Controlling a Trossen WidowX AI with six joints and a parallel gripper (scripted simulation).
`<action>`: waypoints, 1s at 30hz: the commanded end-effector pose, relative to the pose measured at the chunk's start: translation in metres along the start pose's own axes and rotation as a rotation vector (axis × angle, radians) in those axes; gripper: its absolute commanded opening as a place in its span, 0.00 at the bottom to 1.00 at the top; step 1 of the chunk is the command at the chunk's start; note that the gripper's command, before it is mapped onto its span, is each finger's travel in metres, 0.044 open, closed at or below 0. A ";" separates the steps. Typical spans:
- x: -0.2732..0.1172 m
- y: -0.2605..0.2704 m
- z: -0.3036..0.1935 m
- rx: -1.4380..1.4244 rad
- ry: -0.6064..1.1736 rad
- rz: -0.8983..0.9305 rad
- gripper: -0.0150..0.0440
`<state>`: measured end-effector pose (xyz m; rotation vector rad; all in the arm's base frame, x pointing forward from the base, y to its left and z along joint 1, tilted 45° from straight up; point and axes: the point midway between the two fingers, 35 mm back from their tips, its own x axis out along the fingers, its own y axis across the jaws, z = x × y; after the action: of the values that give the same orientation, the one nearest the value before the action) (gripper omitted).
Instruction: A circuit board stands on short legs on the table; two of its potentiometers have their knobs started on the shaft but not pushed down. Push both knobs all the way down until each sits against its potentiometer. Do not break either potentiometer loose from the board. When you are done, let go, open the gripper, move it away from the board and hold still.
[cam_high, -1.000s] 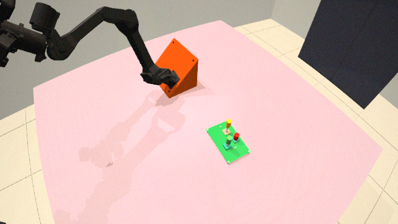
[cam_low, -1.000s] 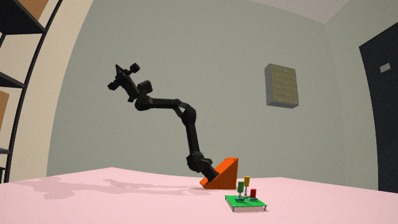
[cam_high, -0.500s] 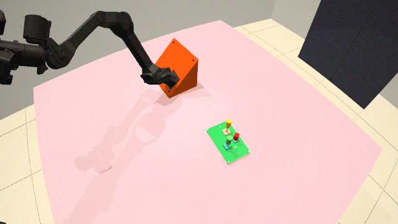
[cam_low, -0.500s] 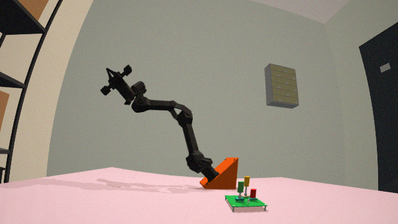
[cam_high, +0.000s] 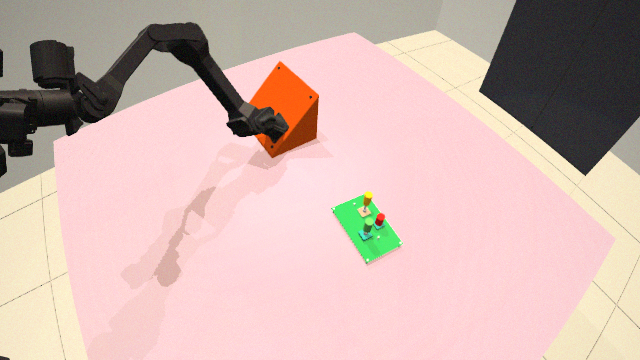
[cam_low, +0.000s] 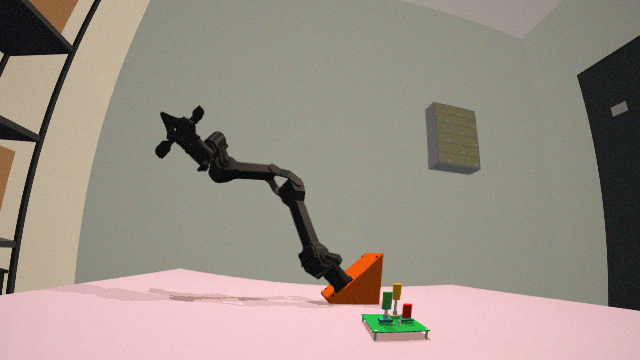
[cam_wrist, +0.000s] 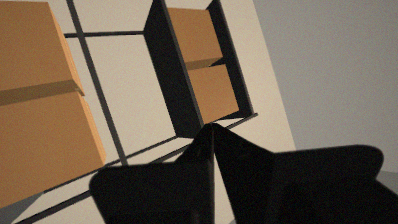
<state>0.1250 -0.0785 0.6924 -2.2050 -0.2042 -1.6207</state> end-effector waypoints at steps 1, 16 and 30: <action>0.000 0.028 0.022 0.091 -0.050 0.083 0.25; -0.006 0.081 0.093 0.436 -0.174 0.301 0.25; -0.019 0.098 0.154 0.622 -0.272 0.429 0.25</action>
<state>0.2698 -0.1031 0.6259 -1.8543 -0.2661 -0.9404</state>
